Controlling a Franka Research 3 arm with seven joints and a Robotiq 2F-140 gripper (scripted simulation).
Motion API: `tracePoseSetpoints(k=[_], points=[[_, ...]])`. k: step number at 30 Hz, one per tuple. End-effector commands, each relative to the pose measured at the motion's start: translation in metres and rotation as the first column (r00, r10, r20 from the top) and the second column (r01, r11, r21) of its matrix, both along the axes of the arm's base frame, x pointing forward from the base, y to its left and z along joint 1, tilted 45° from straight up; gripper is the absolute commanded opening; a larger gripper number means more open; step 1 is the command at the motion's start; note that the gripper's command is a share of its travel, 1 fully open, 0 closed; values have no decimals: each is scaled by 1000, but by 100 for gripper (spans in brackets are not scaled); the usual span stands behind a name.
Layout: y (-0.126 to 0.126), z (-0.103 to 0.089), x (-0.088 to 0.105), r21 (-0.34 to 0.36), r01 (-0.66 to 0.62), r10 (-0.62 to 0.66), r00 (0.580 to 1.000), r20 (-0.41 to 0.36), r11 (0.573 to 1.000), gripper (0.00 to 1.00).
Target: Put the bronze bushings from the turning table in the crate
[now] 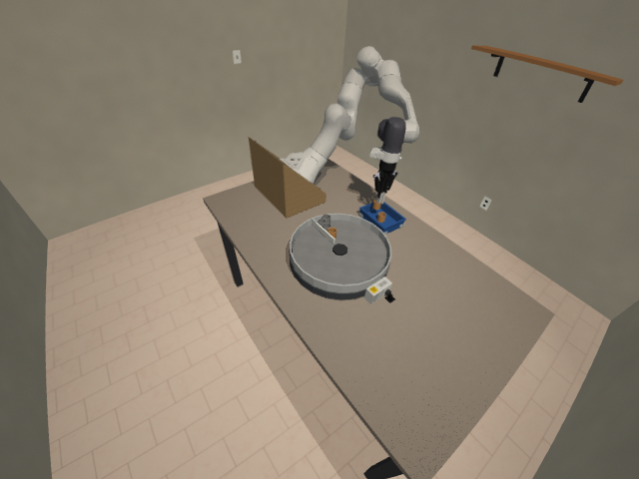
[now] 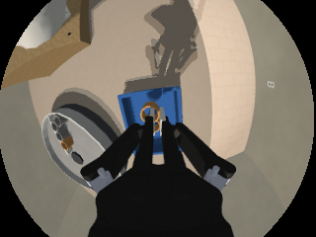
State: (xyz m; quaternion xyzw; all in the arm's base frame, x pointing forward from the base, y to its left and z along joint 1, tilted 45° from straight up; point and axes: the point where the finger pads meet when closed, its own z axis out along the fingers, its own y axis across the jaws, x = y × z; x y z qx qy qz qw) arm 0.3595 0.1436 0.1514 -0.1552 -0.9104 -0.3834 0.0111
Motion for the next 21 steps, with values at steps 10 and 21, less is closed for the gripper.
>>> tracePoseSetpoints(k=[10,21], points=[[9,-11,1,-3,-2,2,1000,3,1000,0],[22,-25,2,-3,-2,2,1000,3,1000,0]])
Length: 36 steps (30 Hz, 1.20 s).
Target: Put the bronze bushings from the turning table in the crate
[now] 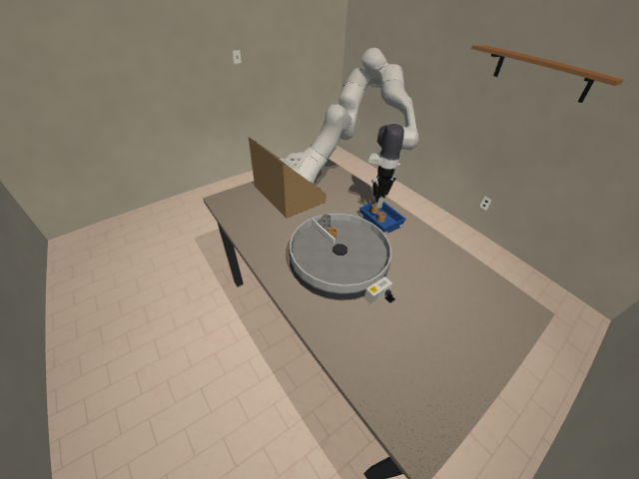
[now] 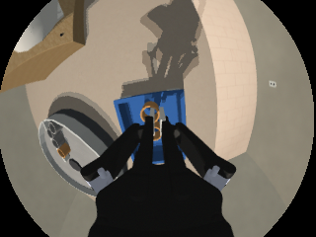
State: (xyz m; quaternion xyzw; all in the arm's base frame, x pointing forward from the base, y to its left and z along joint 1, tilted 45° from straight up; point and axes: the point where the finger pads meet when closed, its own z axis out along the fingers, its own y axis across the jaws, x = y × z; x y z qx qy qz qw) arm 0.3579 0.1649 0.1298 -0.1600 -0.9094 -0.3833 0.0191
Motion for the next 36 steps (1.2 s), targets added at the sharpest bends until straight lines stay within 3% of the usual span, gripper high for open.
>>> tracePoseSetpoints(k=[1,36], points=[[2,-4,4,-5,-4,5,1000,21,1000,0],[6,-9,4,-5,-4,5,1000,21,1000,0]])
